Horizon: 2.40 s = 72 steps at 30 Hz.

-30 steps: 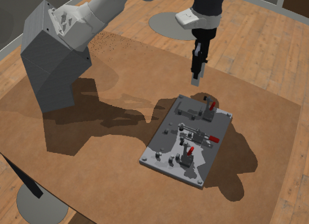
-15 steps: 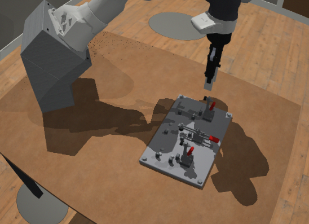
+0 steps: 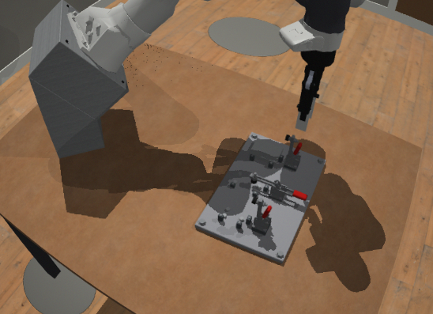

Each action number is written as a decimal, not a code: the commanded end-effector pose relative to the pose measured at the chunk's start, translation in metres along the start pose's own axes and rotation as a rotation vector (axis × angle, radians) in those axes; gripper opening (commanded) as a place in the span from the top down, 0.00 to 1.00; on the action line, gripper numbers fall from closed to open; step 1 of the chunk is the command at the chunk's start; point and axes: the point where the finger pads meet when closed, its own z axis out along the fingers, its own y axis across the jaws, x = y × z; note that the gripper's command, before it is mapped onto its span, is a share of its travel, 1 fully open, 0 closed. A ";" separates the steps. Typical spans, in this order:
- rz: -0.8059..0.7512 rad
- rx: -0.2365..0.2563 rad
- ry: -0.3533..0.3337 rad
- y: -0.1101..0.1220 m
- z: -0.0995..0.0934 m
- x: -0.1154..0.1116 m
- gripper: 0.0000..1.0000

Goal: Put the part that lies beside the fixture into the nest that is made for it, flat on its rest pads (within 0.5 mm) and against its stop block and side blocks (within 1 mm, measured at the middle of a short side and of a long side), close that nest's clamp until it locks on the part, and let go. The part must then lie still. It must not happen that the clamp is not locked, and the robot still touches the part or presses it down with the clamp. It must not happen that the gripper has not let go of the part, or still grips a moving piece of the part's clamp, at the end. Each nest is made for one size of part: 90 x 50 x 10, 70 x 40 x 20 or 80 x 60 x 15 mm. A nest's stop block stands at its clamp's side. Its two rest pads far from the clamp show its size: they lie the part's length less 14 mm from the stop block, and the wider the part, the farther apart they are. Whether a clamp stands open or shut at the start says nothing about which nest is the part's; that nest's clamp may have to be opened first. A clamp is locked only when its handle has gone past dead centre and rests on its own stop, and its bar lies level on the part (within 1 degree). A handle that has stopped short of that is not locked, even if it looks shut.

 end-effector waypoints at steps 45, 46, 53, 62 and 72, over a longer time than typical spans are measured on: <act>0.012 -0.004 0.000 0.002 0.079 -0.001 0.72; 0.012 -0.004 0.000 0.002 0.079 -0.001 0.72; 0.012 -0.004 0.000 0.002 0.079 -0.001 0.72; 0.012 -0.004 0.000 0.002 0.079 -0.001 0.72; 0.014 -0.004 0.000 0.002 0.079 -0.001 0.72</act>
